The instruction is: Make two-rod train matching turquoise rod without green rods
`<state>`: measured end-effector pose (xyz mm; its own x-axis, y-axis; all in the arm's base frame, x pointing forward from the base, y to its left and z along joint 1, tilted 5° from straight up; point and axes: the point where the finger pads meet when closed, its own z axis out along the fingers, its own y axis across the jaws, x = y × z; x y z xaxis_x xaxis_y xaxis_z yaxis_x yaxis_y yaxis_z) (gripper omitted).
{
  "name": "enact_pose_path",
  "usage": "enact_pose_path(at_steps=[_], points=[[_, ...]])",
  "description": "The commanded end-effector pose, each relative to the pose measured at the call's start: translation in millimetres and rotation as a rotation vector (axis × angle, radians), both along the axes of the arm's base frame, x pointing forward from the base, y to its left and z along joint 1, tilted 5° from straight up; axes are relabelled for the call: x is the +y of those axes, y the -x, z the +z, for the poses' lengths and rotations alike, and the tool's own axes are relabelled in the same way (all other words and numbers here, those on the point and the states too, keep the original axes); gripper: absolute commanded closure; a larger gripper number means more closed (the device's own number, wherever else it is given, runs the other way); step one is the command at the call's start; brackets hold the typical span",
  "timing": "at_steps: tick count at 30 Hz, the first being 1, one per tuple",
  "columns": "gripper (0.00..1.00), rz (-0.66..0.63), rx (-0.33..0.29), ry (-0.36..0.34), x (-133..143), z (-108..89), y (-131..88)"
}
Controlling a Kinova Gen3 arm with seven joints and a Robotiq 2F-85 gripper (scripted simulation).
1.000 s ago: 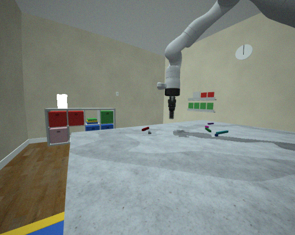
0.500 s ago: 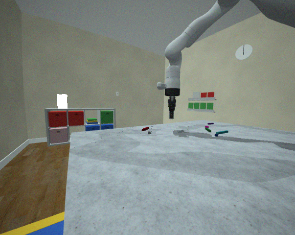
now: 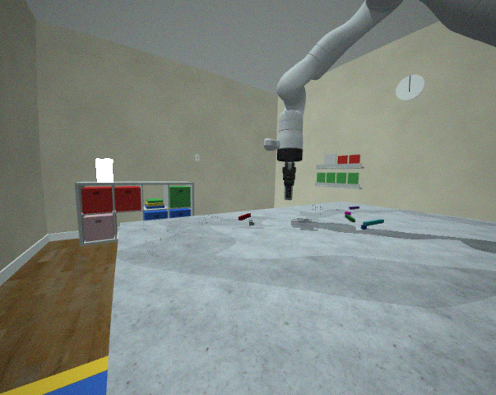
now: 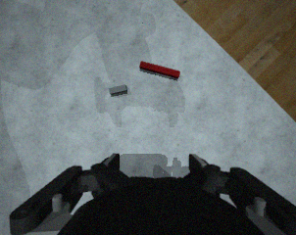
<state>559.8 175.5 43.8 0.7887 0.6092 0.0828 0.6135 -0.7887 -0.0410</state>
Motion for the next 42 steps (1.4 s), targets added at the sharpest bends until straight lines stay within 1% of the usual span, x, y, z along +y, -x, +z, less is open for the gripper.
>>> enact_pose_path(at_steps=[1,33,42], points=[[0.0,0.0,-0.002,-0.001,0.1,1.2,-0.7],[0.0,0.003,-0.003,0.0,-0.1,1.2,-0.7],[0.0,0.037,-0.005,0.001,-1.6,1.1,-0.5]])
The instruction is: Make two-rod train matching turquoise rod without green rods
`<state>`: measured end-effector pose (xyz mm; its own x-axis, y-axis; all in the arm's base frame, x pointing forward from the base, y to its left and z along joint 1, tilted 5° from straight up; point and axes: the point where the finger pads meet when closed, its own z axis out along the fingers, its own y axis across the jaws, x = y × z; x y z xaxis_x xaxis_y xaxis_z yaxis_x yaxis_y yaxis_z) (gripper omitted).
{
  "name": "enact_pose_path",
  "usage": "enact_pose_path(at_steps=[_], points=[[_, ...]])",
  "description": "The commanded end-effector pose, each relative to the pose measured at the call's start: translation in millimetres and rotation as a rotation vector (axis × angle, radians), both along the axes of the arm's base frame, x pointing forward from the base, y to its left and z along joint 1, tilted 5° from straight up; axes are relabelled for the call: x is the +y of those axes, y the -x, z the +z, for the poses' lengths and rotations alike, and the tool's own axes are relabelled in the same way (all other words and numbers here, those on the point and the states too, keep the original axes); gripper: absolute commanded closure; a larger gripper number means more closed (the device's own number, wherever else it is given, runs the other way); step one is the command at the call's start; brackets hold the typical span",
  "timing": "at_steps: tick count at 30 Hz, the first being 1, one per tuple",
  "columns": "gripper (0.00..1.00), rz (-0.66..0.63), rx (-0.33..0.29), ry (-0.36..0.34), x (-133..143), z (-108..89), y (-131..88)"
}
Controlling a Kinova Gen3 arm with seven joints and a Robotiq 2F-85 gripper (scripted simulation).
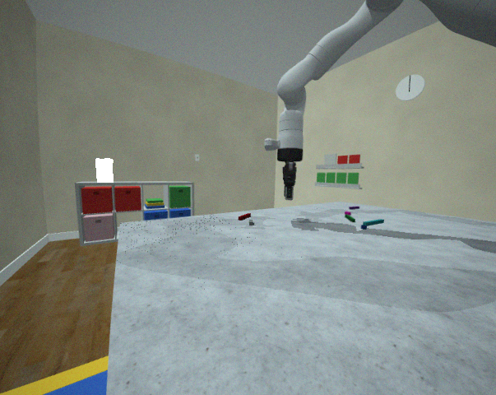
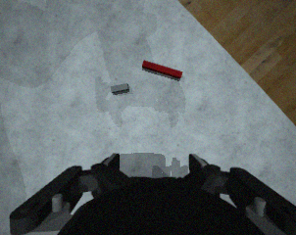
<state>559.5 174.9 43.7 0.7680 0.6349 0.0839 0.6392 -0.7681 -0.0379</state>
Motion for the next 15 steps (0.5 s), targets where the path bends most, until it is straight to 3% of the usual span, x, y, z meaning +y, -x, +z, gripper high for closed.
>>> enact_pose_path(at_steps=[1,15], points=[[0.0,0.011,-0.003,0.0,-1.3,1.2,-0.8],[0.0,0.157,-0.016,0.006,-8.0,0.8,0.0]])
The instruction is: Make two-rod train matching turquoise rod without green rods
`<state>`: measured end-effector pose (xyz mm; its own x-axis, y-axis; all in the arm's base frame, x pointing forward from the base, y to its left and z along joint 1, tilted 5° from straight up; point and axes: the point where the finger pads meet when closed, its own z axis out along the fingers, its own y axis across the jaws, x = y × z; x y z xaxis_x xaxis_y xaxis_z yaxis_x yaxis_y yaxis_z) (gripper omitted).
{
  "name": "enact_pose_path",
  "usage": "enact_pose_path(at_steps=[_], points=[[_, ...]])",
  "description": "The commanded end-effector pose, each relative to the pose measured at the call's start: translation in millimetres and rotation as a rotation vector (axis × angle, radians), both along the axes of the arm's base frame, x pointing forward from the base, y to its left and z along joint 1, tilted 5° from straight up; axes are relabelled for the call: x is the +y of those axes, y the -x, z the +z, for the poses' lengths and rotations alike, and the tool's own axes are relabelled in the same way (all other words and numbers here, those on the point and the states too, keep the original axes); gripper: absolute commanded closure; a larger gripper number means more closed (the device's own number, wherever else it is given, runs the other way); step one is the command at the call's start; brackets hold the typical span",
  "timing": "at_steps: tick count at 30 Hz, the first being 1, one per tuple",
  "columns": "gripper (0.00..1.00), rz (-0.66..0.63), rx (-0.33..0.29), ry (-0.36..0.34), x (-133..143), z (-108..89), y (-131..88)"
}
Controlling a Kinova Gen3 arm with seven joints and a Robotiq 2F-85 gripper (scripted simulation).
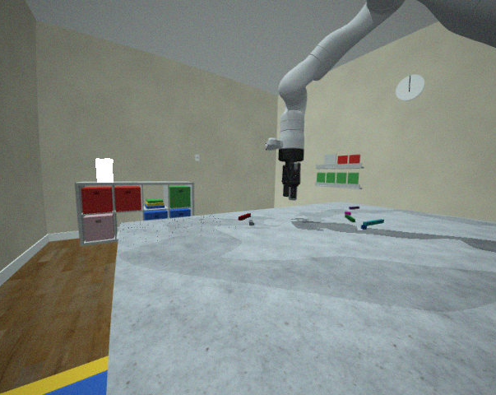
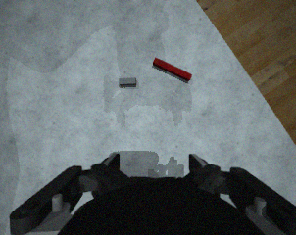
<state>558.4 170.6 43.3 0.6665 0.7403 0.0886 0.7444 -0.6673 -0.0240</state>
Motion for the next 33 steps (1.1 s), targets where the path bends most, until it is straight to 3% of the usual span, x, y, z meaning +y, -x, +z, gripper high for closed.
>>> enact_pose_path(at_steps=[1,12,25,27,33], points=[[0.0,0.028,-0.004,0.0,-4,1.1,-1],[0.0,0.227,-0.021,0.008,-15,0.2,0],[0.0,0.631,-0.054,0.025,-35,-1.7,3],[0.0,0.631,-0.054,0.025,-35,-1.7,3],[0.0,0.855,-0.073,0.035,-46,-2.7,4]])
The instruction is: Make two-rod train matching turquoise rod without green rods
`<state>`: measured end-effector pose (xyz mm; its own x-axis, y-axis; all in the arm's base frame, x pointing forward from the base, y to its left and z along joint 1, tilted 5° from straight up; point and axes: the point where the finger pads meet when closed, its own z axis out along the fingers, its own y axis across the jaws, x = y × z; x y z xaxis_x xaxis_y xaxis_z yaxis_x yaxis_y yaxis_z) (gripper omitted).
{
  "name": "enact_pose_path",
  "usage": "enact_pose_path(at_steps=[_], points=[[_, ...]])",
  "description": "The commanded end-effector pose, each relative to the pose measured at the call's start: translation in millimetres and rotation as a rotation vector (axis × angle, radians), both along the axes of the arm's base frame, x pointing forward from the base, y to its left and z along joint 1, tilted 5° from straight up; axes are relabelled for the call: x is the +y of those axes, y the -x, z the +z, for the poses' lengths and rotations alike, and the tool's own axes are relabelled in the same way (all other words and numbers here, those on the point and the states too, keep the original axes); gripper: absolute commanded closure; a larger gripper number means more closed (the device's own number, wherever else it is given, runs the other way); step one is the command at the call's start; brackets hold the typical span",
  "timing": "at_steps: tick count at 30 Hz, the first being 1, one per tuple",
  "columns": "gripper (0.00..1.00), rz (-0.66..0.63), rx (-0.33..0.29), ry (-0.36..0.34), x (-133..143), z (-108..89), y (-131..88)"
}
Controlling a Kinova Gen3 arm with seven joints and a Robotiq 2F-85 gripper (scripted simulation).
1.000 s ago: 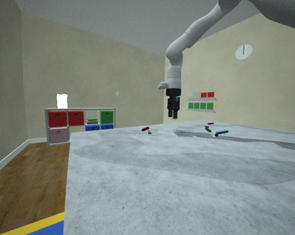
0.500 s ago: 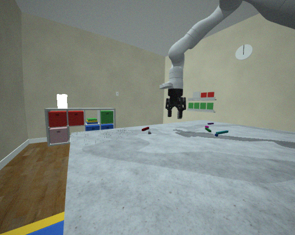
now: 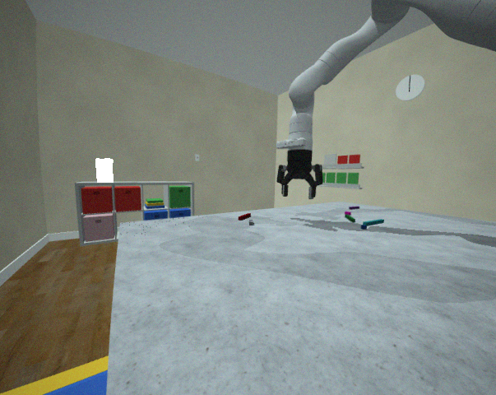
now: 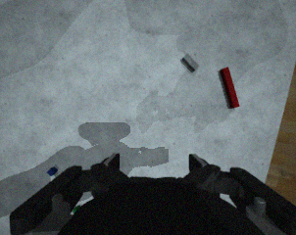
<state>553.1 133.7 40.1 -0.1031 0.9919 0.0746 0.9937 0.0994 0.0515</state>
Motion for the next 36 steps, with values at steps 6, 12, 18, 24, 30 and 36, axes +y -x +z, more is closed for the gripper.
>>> enact_pose_path(at_steps=[6,12,18,24,30,36], points=[[0.0,0.265,-0.021,0.007,-22,-0.7,1],[0.0,0.429,-0.035,0.015,-30,-1.5,2],[0.0,0.678,-0.055,0.026,-43,-2.6,3],[0.0,0.923,-0.075,0.037,-55,-3.7,5],[0.0,1.08,-0.088,0.044,-63,-4.5,6],[0.0,1.303,-0.106,0.053,-74,-5.5,7]])
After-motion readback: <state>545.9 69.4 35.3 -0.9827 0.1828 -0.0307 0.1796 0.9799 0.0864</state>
